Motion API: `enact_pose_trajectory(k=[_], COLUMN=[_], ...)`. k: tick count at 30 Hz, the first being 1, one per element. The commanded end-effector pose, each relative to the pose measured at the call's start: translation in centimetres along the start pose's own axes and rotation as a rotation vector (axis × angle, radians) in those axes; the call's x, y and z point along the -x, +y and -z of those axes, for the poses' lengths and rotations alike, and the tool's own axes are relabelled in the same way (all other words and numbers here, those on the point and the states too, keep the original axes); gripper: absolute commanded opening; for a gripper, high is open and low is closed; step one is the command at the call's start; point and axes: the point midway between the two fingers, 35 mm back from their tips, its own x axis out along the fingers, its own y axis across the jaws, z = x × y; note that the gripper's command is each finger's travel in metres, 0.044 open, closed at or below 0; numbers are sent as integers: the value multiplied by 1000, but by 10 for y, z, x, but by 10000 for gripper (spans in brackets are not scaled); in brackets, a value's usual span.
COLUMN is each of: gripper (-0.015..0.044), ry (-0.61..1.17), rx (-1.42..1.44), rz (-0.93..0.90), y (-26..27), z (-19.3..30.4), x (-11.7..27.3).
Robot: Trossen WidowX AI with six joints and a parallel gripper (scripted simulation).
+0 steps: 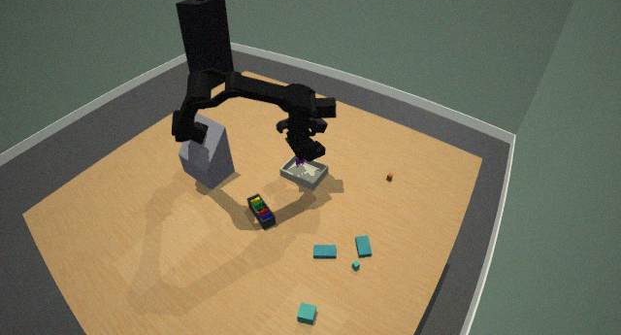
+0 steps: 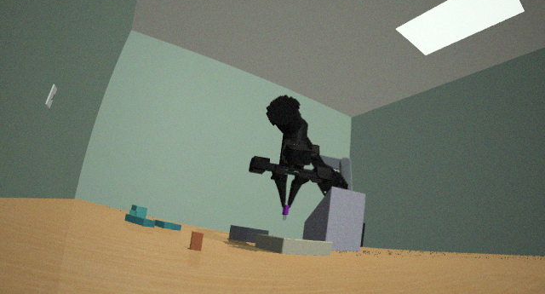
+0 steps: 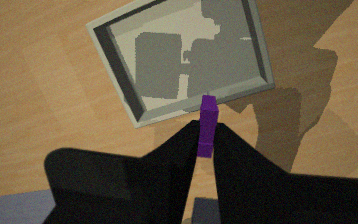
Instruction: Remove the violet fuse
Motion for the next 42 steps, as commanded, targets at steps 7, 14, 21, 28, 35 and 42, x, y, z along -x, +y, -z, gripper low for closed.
enact_pose_trajectory(k=[7, 14, 21, 28, 35, 42], gripper=[0, 0, 0, 0, 26, 210], ry=[6, 6, 6, 7, 3, 3], rx=[-5, -5, -5, -5, -11, -11], rz=[0, 0, 0, 1, -1, -1], y=[23, 22, 22, 22, 23, 23], z=[-28, -28, -28, -27, -28, -28], x=[-3, -14, -25, -36, -40, -40])
